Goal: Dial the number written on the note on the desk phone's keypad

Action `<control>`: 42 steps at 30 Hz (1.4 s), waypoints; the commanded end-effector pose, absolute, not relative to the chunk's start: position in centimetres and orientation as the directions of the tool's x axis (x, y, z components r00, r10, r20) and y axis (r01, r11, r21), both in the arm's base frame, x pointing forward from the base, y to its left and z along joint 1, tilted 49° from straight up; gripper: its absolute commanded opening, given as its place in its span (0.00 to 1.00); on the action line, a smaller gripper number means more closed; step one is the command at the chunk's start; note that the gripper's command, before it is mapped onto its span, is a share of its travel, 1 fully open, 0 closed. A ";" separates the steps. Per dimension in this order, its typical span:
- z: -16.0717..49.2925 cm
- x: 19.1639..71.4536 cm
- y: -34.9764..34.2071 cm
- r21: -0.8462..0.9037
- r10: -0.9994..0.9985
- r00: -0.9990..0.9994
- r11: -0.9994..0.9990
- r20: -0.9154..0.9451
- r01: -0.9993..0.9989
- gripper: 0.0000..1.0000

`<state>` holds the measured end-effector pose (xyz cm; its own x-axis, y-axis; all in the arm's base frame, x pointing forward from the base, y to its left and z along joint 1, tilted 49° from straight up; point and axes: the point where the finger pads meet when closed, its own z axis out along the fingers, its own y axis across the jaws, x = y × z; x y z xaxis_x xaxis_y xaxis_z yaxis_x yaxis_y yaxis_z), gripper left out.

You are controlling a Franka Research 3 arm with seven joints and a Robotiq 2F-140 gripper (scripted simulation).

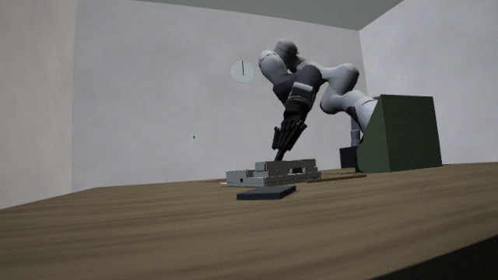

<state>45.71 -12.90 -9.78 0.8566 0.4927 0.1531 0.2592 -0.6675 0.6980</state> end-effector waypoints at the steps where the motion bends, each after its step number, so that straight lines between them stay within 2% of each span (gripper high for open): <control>1: -9.8 45.8 -13.2 0.701 0.489 0.858 -0.667 0.157 0.252 0.00; 29: -9.0 45.9 -12.4 0.701 0.489 0.858 -0.667 0.157 0.252 0.00; 42: -7.3 44.0 -13.6 0.701 0.489 0.858 -0.667 0.157 0.252 0.00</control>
